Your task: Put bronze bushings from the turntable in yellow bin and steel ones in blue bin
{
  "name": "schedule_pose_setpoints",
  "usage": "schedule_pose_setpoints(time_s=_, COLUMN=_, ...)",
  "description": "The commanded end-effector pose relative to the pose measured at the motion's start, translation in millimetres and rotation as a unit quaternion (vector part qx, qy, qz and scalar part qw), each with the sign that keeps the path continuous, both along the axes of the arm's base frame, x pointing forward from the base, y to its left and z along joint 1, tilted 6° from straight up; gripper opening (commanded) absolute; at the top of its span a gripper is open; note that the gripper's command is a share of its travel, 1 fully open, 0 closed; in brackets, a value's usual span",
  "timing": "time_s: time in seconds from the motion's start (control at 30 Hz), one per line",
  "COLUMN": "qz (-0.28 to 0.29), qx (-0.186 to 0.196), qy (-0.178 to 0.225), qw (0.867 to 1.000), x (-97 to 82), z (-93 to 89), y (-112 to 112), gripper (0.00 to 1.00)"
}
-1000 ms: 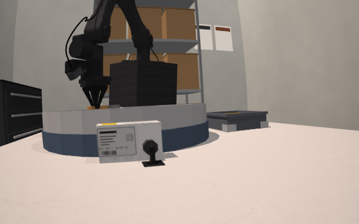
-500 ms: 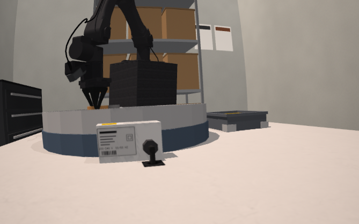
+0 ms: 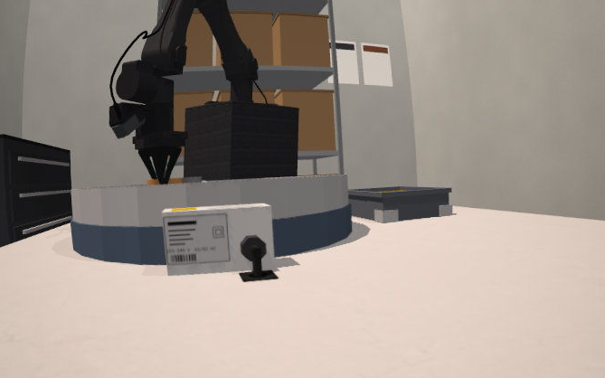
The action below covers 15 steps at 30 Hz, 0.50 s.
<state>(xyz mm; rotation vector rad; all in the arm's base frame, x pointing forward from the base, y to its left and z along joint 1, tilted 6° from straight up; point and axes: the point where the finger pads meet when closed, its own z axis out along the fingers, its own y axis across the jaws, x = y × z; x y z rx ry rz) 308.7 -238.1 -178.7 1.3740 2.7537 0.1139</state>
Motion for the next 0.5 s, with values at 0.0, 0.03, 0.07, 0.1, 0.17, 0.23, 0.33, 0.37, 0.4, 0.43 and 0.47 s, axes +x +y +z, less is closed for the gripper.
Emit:
schedule_pose_setpoints(time_s=0.0, qz=-0.001, qx=-0.006, qy=-0.010, qw=1.000, x=8.4, z=6.3, y=-3.9, gripper=0.14)
schedule_pose_setpoints(time_s=0.03, qz=-0.001, qx=-0.006, qy=-0.010, qw=1.000, x=8.4, z=6.3, y=-3.9, gripper=0.14)
schedule_pose_setpoints(time_s=0.07, qz=-0.001, qx=-0.006, qy=-0.010, qw=1.000, x=8.4, z=6.3, y=-3.9, gripper=0.14)
schedule_pose_setpoints(time_s=0.1, qz=-0.001, qx=-0.006, qy=-0.010, qw=1.000, x=8.4, z=6.3, y=-3.9, gripper=0.14)
schedule_pose_setpoints(time_s=0.17, qz=-0.001, qx=-0.006, qy=-0.010, qw=1.000, x=8.4, z=6.3, y=-3.9, gripper=0.14)
schedule_pose_setpoints(time_s=0.23, qz=-0.001, qx=-0.006, qy=-0.010, qw=1.000, x=8.4, z=6.3, y=-3.9, gripper=0.14)
schedule_pose_setpoints(time_s=0.33, qz=-0.001, qx=-0.006, qy=-0.010, qw=1.000, x=8.4, z=6.3, y=-3.9, gripper=0.14)
schedule_pose_setpoints(time_s=0.37, qz=-0.001, qx=-0.006, qy=-0.010, qw=1.000, x=8.4, z=6.3, y=-3.9, gripper=0.00)
schedule_pose_setpoints(time_s=0.4, qz=-0.001, qx=-0.010, qy=-0.006, qw=1.000, x=6.7, z=6.1, y=-5.2, gripper=0.00)
schedule_pose_setpoints(time_s=0.43, qz=-0.003, qx=-0.006, qy=-0.002, qw=1.000, x=3.5, z=5.0, y=-5.2, gripper=0.00)
schedule_pose_setpoints(time_s=0.47, qz=-0.004, qx=-0.005, qy=0.000, qw=1.000, x=1.9, z=4.0, y=-4.9, gripper=0.00)
